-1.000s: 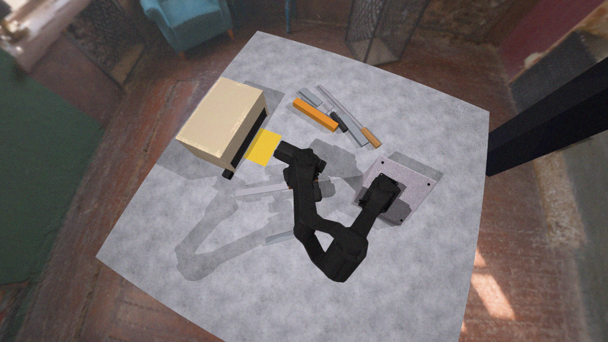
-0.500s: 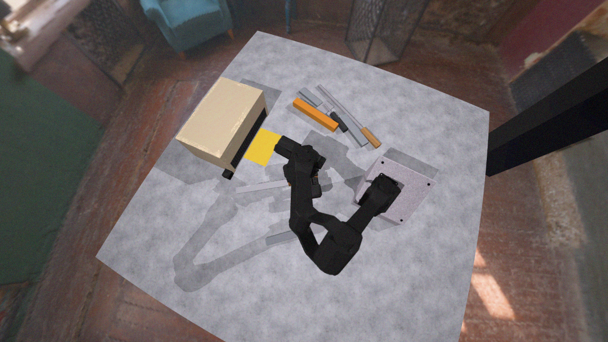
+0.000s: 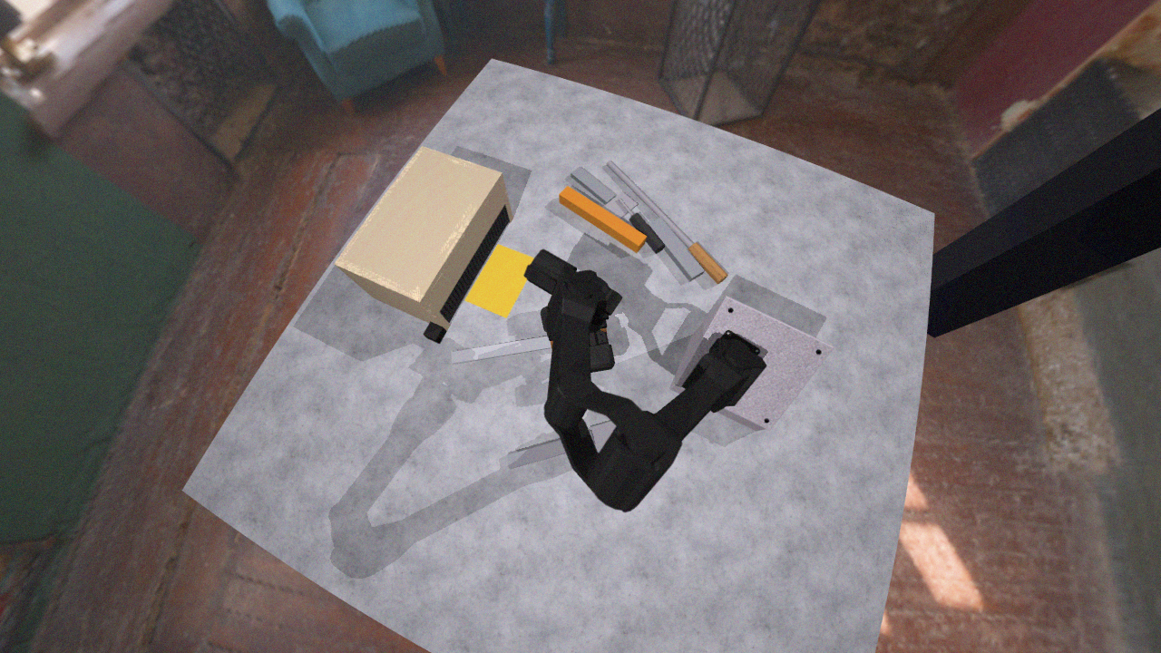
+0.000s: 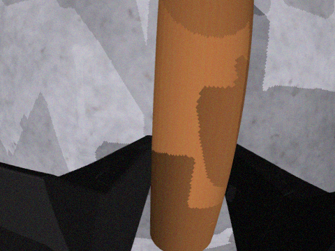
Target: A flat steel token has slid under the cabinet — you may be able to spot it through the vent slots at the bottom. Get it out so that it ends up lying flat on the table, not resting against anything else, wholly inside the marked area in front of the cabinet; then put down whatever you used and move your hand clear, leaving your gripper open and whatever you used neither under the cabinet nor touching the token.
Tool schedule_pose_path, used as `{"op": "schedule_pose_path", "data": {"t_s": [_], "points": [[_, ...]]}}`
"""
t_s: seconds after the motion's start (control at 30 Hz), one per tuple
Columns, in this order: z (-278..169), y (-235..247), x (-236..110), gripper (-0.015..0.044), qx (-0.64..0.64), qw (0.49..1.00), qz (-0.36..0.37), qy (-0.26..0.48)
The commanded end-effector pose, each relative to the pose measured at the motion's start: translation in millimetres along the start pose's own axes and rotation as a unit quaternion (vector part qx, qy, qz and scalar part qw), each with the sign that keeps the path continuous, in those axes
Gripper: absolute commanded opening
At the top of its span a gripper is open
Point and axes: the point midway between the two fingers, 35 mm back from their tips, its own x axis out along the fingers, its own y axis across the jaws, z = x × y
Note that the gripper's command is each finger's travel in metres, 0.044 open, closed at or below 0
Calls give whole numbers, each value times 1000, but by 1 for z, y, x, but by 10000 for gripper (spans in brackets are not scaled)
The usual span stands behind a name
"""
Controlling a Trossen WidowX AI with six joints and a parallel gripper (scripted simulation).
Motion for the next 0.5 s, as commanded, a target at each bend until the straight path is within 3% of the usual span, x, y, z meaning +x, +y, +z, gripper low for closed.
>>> {"op": "schedule_pose_path", "data": {"t_s": [0.0,0.47], "points": [[1,-7,-1,0,0,1000,-2,-2],[-3,-20,-1,0,-1,1000,-3,-1]]}}
